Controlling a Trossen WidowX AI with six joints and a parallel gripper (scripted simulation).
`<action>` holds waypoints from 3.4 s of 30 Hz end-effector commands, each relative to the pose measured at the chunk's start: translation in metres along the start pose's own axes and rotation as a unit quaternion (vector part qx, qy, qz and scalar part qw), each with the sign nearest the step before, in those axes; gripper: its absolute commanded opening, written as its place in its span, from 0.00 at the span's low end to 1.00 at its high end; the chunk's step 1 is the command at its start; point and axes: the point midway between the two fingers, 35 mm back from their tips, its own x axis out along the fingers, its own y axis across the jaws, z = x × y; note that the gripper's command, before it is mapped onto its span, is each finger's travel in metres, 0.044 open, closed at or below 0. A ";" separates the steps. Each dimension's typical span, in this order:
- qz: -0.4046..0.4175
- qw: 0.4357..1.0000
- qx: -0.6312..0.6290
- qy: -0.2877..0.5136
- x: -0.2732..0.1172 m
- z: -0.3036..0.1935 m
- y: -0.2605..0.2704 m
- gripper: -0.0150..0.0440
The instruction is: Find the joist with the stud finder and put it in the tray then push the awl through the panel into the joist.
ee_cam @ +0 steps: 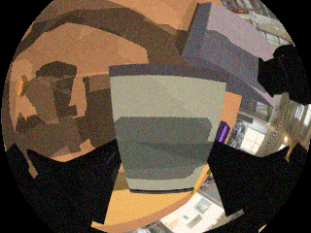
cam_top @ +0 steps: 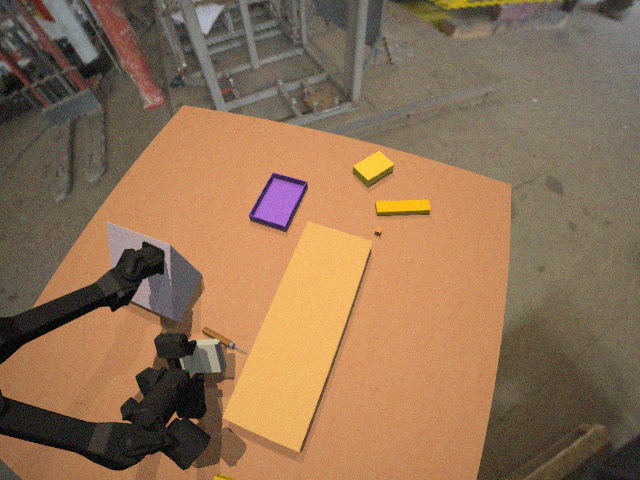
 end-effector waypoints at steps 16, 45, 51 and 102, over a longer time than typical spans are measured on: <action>-0.072 0.997 0.002 0.001 0.000 0.000 0.002 0.25; -0.116 0.993 0.009 0.003 0.020 0.001 0.022 0.25; -0.113 0.993 0.012 0.005 0.024 0.001 0.026 0.25; -0.047 0.997 0.017 0.060 -0.108 -0.002 0.008 1.00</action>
